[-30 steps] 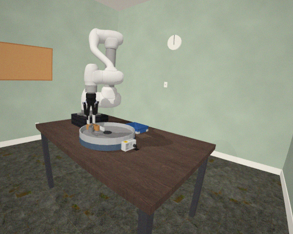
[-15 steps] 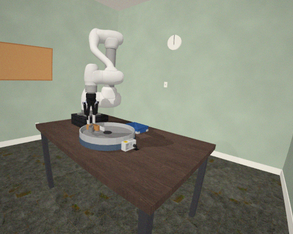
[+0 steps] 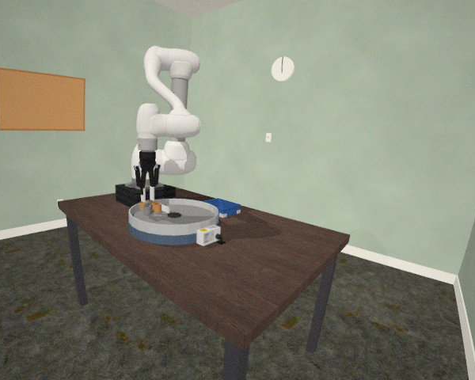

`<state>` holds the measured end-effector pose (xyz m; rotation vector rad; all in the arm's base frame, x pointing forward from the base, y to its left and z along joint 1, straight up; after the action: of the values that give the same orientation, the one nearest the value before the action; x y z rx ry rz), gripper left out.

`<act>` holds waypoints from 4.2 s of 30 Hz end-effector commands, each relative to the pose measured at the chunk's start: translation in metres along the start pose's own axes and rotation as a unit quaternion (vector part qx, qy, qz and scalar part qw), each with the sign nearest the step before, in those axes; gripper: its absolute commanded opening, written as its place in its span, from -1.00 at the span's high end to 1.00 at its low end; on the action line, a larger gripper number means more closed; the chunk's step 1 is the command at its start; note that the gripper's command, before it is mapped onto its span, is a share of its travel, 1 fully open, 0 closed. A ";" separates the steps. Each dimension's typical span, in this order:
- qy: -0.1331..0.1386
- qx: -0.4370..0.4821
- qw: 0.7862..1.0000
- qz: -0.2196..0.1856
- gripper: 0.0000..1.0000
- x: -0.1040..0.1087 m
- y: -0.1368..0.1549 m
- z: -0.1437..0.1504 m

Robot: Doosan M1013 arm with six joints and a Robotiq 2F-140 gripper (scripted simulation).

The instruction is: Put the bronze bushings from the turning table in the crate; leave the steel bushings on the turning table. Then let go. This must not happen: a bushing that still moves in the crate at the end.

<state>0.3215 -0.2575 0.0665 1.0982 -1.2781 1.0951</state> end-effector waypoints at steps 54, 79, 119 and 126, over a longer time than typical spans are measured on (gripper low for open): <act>0.000 0.000 1.000 0.000 0.44 -0.024 0.000 0.000; 0.000 0.000 1.000 0.000 0.44 -0.048 0.000 0.000; 0.000 0.000 1.000 0.000 1.00 -0.048 0.000 0.000; 0.000 0.000 1.000 0.000 1.00 -0.048 0.000 0.000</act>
<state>0.3215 -0.2574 0.0187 1.0982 -1.2782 1.0951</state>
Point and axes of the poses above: the point where the finger pads meet when closed, its own x axis back along the fingers, its own z axis across the jaws, y = z × x, the point moved 2 cm from there along x, back along the fingers, and after that the axes turned 1 degree about x, right-handed, at the moved point
